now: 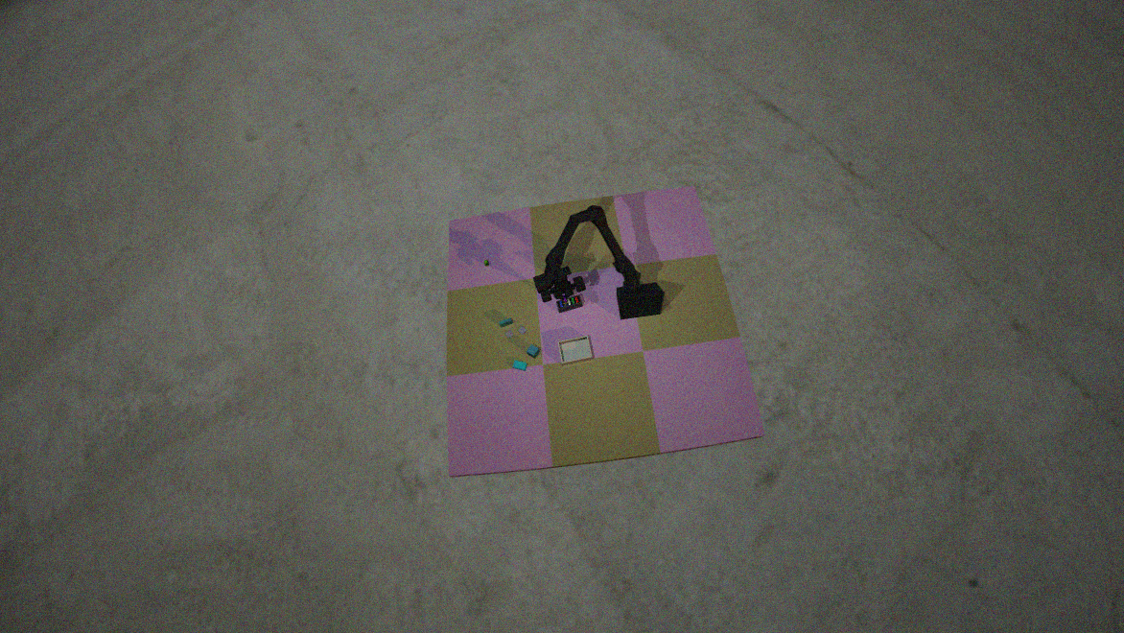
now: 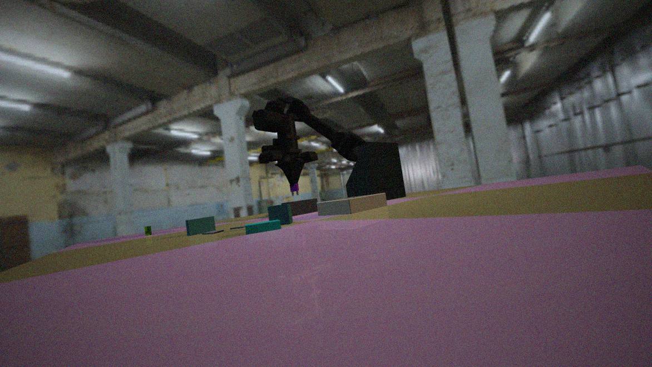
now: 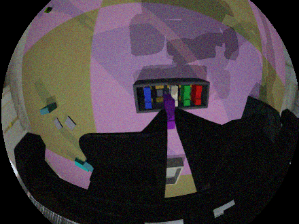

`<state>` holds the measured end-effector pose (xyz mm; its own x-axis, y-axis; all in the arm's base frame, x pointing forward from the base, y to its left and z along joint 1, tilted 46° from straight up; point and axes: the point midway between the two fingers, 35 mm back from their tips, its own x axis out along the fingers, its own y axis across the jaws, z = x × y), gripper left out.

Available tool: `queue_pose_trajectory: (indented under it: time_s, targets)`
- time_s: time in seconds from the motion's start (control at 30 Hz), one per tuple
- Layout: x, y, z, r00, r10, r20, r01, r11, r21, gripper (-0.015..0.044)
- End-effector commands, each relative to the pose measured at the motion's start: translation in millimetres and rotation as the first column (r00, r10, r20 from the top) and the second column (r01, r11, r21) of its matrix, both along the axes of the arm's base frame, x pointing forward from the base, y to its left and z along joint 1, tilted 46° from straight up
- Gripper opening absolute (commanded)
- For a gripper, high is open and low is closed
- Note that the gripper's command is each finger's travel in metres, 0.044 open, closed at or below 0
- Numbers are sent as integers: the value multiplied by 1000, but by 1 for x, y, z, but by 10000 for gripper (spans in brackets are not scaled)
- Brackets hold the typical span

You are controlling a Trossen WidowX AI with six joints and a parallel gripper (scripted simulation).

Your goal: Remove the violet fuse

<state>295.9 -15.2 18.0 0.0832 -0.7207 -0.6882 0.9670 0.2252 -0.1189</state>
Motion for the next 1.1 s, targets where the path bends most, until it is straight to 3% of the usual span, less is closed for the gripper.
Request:
queue_pose_trajectory:
  time_s: [0.0,0.27,1.07]
  targets:
    - [2,6,7,1000,-3,16,2,1000,8,0]
    - [4,12,2,1000,-1,16,1,1000,12,0]
    - [-2,113,-92,1000,4,13,-4,999,37,0]
